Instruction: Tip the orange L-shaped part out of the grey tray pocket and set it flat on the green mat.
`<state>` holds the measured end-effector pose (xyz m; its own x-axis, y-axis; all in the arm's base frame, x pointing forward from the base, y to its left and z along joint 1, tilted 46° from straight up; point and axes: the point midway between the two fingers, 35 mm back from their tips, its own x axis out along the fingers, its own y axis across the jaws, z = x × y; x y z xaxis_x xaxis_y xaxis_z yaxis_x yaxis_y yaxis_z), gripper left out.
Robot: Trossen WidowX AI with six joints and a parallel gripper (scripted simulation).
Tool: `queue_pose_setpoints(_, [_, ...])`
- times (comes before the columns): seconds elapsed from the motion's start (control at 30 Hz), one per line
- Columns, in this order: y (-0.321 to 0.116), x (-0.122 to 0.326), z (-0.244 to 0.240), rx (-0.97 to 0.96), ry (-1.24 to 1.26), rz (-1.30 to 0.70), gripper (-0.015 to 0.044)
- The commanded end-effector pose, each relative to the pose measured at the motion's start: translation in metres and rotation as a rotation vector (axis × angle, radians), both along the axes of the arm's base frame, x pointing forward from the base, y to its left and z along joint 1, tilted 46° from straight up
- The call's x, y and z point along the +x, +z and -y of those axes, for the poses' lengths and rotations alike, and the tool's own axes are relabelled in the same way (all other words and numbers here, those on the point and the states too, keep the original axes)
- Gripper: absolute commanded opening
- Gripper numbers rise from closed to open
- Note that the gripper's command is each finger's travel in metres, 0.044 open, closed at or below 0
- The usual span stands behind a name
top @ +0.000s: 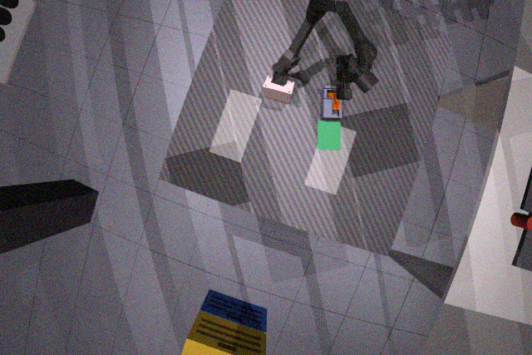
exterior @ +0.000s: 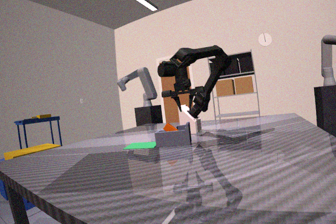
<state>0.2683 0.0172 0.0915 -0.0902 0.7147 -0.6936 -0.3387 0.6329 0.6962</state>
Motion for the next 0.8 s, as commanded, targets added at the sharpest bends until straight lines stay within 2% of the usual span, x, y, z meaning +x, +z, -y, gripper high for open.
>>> queue_pose_setpoints(0.0, [0.000, 0.000, 0.000, 0.000, -0.001, -0.001, 0.0180])
queue_pose_setpoints(0.4, [0.000, 0.000, 0.000, 0.000, -0.001, -0.001, 0.0180])
queue_pose_setpoints(0.47, [-0.001, 0.001, 0.001, -0.005, -0.037, -0.038, 0.0233])
queue_pose_setpoints(0.53, [-0.004, 0.004, 0.005, -0.016, -0.116, -0.120, 0.0280])
queue_pose_setpoints(0.77, [-0.025, 0.022, 0.026, -0.082, -0.609, -0.623, 0.0280])
